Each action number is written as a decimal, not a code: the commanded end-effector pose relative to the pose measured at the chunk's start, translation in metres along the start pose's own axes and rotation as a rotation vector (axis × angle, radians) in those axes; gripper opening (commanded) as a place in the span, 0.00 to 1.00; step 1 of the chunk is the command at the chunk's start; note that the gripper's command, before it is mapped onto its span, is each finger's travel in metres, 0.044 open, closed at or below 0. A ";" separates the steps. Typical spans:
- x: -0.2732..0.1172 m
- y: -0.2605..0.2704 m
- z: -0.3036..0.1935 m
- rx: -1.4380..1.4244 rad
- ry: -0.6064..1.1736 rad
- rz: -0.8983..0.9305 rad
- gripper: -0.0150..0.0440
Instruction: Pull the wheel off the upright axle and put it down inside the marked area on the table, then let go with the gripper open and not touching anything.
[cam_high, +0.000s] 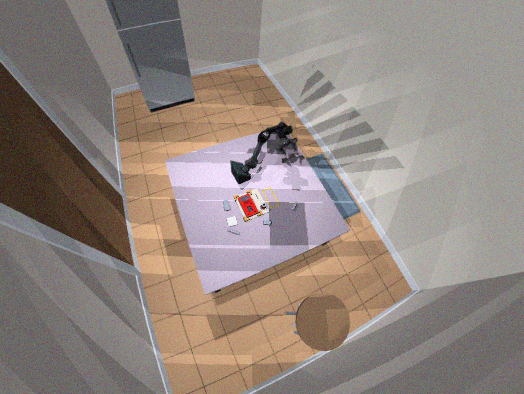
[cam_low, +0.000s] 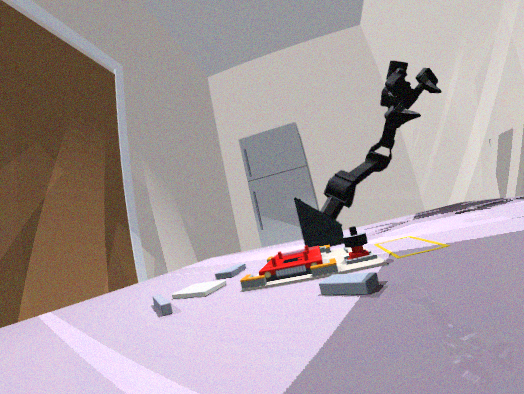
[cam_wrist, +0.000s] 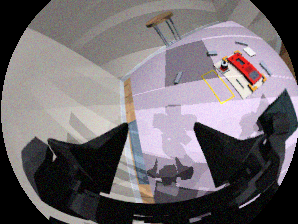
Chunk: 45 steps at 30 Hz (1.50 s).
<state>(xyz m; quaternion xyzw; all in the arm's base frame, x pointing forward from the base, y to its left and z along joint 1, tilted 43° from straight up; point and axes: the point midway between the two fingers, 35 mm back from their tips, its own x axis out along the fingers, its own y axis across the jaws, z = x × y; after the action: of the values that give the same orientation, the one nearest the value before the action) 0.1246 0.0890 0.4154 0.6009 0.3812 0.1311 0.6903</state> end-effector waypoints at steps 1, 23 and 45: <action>0.001 0.000 0.002 -0.002 0.000 -0.003 0.89; 0.146 -0.100 0.175 -0.281 0.286 -0.354 0.76; 0.253 -0.288 0.218 -0.504 0.779 -0.435 0.76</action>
<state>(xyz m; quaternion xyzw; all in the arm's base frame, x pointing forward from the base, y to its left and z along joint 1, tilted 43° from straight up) 0.3629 0.0219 0.0521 0.2418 0.6873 0.2777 0.6261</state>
